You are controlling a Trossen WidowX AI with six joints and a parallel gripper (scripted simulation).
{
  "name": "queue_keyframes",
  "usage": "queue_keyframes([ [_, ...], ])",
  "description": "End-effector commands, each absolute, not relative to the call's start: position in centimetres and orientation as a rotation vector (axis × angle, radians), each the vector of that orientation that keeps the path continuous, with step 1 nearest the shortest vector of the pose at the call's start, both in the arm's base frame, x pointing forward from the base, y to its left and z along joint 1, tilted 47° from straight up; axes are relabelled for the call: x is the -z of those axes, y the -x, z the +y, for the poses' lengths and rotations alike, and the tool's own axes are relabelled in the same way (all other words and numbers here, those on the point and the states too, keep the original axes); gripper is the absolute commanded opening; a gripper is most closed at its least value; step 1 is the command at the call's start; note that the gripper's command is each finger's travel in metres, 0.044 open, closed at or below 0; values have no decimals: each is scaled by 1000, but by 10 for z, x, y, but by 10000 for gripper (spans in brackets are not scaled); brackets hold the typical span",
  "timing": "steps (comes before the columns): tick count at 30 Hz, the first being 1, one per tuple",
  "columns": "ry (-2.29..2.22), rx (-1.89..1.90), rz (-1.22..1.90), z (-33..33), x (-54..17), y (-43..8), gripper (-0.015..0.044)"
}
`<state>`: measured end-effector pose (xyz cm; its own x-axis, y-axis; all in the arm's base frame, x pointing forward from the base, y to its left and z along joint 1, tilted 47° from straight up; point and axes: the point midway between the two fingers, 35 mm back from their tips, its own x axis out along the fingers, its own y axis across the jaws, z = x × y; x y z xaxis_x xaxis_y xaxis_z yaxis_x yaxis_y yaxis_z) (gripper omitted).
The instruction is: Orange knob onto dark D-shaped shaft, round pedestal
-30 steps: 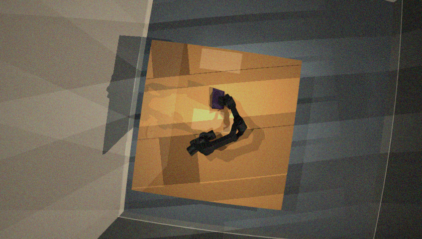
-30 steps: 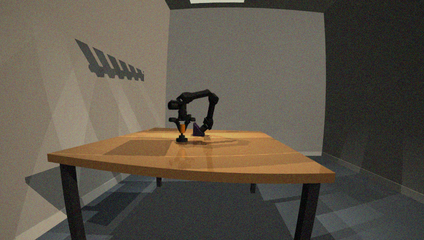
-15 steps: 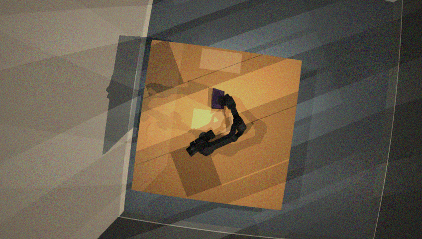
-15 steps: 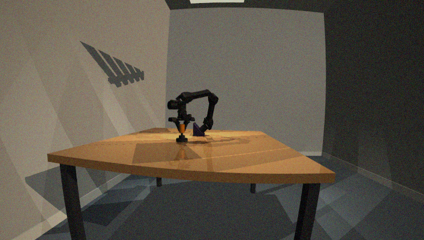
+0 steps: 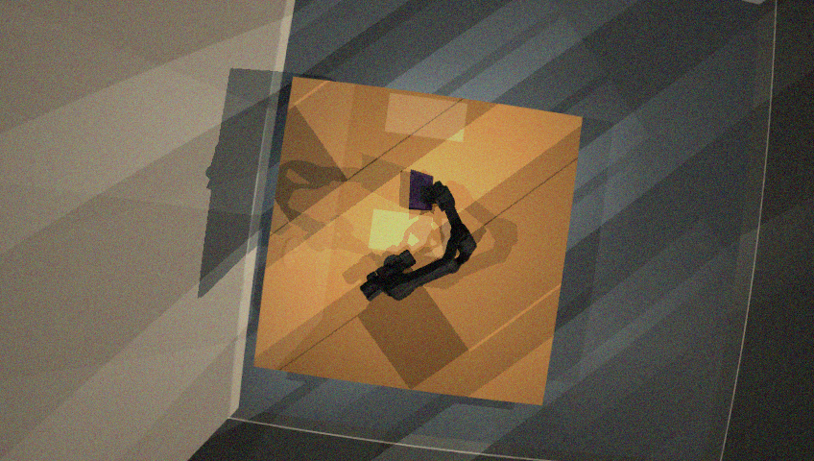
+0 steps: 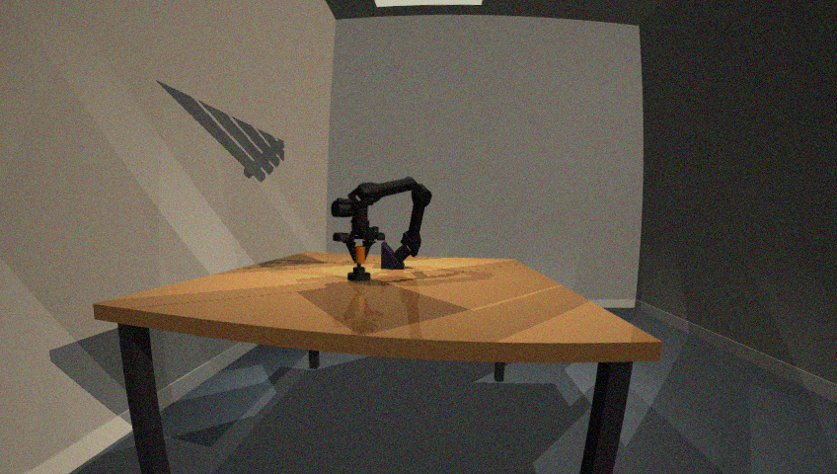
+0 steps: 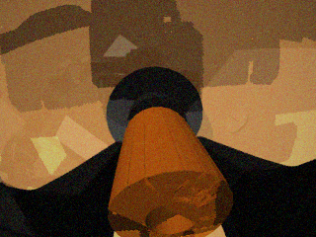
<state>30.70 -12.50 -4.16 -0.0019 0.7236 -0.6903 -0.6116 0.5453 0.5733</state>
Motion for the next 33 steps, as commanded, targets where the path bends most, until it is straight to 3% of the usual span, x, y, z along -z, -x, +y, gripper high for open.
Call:
queue_keyframes([
  [1,-120,-1051,1167,-125,42,-308,0],
  [33,-125,-1047,1171,-123,43,-308,0],
])
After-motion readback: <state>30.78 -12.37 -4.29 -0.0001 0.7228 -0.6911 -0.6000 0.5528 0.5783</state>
